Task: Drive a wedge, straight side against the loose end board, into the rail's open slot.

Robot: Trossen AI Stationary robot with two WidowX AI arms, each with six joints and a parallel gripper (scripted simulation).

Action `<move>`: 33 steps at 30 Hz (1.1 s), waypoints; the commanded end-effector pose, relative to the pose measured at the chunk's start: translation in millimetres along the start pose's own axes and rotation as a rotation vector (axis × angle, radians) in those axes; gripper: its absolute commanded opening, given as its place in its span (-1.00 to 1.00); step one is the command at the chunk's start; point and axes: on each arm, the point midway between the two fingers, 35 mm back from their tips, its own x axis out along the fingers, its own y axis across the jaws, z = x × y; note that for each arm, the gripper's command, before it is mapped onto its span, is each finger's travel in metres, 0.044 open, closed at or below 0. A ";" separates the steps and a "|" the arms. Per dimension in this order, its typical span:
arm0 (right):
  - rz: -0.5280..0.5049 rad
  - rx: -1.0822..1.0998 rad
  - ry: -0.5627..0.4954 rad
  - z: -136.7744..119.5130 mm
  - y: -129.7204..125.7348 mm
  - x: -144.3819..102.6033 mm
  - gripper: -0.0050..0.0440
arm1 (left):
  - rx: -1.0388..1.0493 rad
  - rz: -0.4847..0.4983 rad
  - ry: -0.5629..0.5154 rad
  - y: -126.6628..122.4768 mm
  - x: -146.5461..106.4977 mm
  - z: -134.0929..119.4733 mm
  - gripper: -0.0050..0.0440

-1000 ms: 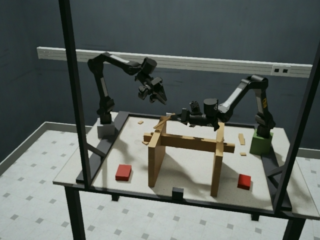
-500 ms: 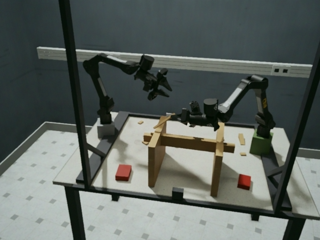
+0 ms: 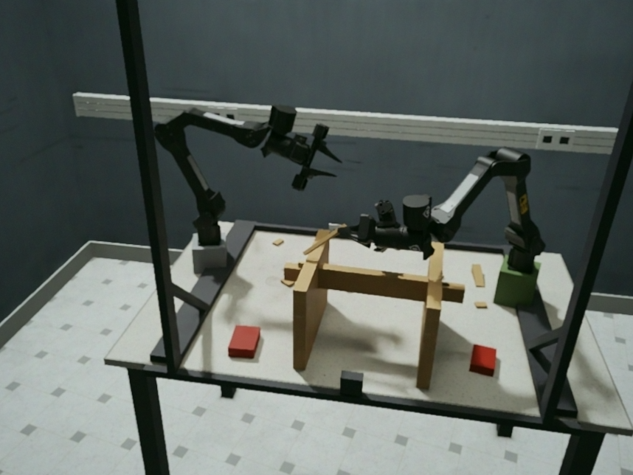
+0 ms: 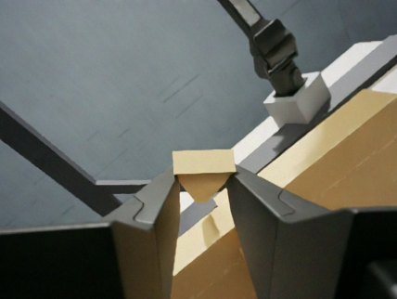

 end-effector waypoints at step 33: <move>0.004 0.008 -0.007 4.9 3.0 -2.0 -0.76 | -1.163 0.615 -0.025 56.9 -94.1 -102.4 -0.08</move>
